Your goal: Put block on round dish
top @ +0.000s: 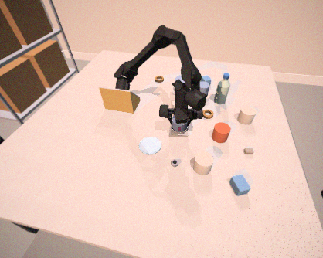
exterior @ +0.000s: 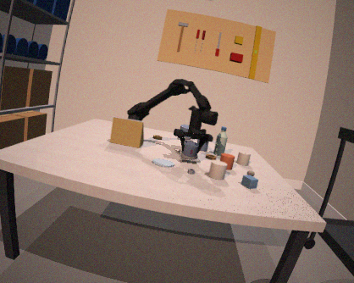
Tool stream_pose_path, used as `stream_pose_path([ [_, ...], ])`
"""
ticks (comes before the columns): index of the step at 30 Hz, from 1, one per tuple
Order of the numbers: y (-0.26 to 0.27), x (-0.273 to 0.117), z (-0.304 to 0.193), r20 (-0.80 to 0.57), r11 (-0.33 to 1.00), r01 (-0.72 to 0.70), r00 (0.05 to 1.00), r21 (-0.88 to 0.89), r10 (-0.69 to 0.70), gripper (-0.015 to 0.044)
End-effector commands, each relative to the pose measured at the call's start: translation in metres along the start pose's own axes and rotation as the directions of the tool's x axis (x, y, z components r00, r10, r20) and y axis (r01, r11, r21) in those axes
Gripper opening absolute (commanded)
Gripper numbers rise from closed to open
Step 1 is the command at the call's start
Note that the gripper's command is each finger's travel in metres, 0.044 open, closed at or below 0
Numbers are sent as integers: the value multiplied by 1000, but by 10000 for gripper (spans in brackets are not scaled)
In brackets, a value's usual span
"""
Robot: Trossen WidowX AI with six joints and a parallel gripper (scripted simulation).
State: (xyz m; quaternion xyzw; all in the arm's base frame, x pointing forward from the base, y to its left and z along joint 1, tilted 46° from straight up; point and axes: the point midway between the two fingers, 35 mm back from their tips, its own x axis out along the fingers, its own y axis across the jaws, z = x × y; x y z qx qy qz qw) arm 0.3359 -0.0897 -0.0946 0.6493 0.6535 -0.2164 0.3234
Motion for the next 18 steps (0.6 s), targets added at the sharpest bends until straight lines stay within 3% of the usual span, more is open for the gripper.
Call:
stream_pose_path([
  [1,-1,1,0,-4,1000,1,1000,8,-1,228],
  [10,1,-9,1,-2,1000,1,1000,8,-1,0],
  [18,2,-19,2,-1,1000,1,1000,8,-1,0],
])
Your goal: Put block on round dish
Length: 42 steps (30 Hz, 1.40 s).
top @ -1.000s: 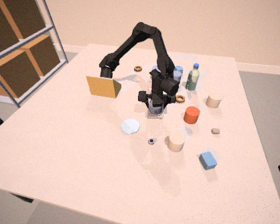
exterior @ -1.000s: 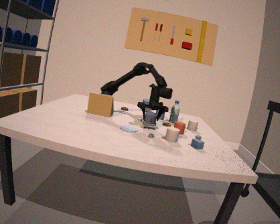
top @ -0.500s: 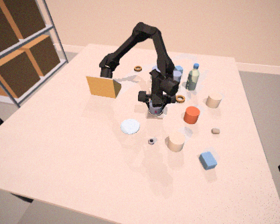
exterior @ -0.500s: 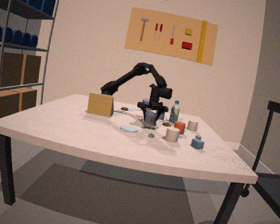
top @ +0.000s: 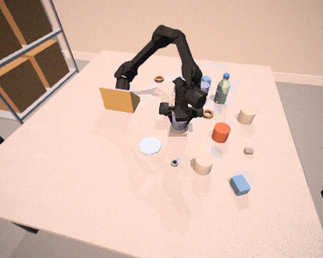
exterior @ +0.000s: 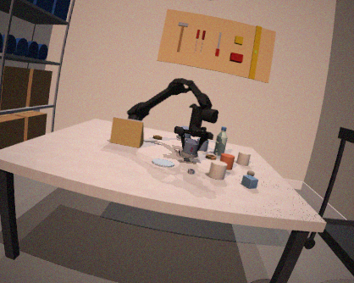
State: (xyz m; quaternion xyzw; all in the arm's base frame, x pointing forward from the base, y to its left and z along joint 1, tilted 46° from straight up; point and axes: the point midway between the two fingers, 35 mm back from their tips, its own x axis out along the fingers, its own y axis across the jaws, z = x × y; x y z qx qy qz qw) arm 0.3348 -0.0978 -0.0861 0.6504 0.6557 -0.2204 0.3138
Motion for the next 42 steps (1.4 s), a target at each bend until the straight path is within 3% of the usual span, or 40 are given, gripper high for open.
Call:
stream_pose_path([
  [1,3,-8,3,8,1000,-7,1000,-9,7,0],
  [42,5,-61,5,13,1000,-6,1000,-8,6,0],
])
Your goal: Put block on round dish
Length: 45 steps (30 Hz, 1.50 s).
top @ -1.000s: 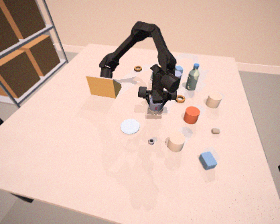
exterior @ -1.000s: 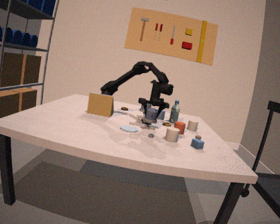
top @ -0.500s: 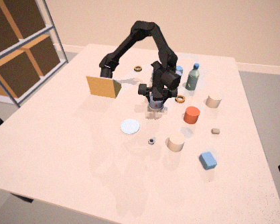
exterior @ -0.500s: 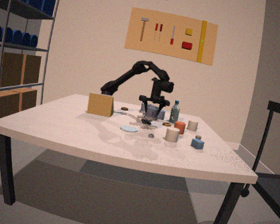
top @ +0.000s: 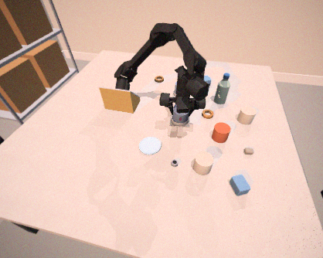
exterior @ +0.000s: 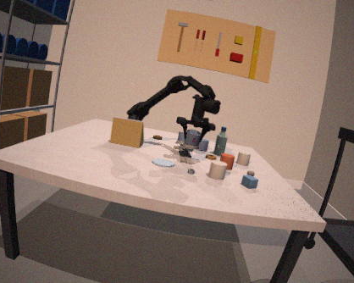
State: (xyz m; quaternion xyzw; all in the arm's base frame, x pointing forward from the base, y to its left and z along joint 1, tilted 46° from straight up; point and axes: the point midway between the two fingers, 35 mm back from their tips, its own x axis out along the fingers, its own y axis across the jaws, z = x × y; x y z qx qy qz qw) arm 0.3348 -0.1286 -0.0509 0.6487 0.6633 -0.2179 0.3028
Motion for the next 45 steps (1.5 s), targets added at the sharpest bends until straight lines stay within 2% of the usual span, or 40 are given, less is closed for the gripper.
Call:
stream_pose_path([
  [1,3,-16,8,34,1000,-21,999,-15,22,0],
  [45,-5,-71,2,32,1000,-20,999,-15,20,0],
])
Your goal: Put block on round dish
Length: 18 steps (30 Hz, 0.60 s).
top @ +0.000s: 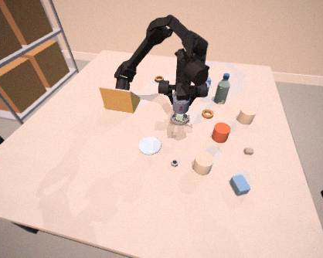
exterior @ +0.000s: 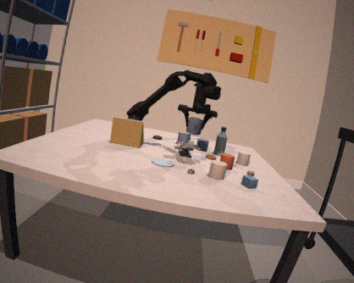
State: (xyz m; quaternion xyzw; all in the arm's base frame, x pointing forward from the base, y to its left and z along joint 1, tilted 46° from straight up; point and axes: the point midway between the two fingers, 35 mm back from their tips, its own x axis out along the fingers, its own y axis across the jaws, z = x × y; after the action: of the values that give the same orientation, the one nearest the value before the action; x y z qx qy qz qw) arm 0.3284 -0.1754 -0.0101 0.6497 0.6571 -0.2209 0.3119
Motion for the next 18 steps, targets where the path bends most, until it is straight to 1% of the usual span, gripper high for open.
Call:
stream_pose_path([
  [1,0,-10,0,13,1000,-9,1000,-10,9,0],
  [3,0,-11,0,12,1000,-9,1000,-10,9,0],
  [4,-1,-3,0,0,1000,-1,1000,0,1,0],
  [18,-1,-3,0,0,1000,-1,1000,0,1,0],
])
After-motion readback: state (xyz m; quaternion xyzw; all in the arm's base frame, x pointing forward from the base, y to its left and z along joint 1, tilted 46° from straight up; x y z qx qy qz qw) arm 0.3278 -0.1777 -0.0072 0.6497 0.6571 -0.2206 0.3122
